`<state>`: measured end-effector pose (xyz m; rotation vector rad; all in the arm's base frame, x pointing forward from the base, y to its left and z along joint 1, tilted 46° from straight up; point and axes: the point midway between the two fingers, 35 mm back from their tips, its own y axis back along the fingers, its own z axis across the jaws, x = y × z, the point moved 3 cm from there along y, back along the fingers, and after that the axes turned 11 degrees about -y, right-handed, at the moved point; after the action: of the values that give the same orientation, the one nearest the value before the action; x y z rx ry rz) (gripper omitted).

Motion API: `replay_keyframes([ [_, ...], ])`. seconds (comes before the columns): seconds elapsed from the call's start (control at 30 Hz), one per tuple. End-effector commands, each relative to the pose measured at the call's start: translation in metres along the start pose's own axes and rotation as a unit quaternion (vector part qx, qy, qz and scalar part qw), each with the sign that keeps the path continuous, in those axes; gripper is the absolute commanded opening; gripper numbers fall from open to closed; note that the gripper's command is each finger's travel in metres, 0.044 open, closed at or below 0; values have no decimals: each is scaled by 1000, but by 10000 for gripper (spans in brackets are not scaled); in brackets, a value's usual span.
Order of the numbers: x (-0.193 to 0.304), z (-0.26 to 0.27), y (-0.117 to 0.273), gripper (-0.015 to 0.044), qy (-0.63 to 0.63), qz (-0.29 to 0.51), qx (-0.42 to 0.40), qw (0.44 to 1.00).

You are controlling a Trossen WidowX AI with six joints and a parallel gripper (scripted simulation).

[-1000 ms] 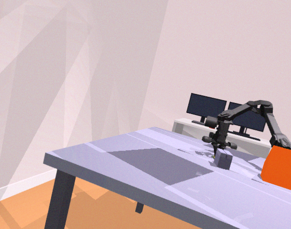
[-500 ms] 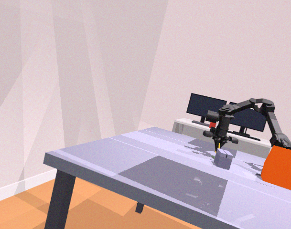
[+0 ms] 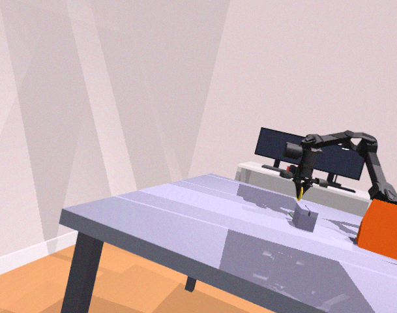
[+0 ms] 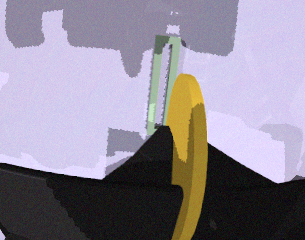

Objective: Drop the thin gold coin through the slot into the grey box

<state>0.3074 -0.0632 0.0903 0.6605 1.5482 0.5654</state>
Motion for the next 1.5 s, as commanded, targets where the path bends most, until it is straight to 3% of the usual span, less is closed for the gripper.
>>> replay_keyframes([
  [0.0,-1,0,14,0,-3,1,-4,1000],
  [0.57,-5,-1,23,0,-43,1,-4,999],
  [1.47,65,-8,25,0,-38,8,-5,999],
])
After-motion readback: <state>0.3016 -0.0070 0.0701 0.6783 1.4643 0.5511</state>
